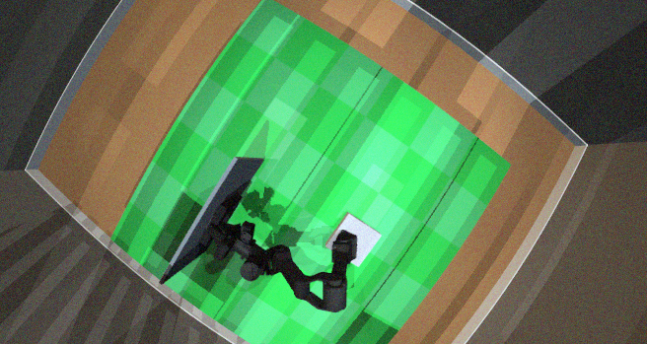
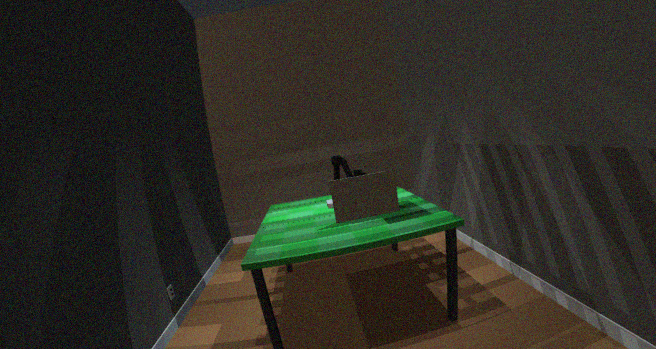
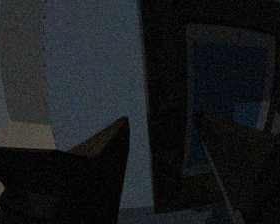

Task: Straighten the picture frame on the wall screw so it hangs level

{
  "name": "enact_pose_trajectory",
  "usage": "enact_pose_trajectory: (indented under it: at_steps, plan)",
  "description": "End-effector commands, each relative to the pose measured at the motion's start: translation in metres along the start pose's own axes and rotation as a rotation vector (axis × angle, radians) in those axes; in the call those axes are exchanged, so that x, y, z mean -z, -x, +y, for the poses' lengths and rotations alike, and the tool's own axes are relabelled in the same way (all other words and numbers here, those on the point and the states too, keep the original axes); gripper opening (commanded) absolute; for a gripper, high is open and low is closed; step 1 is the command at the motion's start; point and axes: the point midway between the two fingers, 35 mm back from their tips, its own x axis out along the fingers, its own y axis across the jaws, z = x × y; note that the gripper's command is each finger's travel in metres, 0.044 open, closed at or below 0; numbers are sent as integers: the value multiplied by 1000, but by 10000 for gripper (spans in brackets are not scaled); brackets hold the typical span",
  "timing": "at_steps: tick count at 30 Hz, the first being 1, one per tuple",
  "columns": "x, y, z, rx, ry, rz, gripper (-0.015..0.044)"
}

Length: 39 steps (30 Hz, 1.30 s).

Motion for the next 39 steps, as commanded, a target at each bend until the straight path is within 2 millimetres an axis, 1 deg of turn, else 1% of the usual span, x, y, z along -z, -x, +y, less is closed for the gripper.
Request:
enact_pose_trajectory:
  at_steps: [1, 21, 23, 24, 39]
  plan:
    - [0, 0, 0, 1, 4, 3, 193]
    - [0, 0, 0, 1, 4, 3, 60]
    - [0, 0, 0, 1, 4, 3, 7]
    - [0, 0, 0, 1, 4, 3, 0]
    - [0, 0, 2, 0, 4, 3, 0]
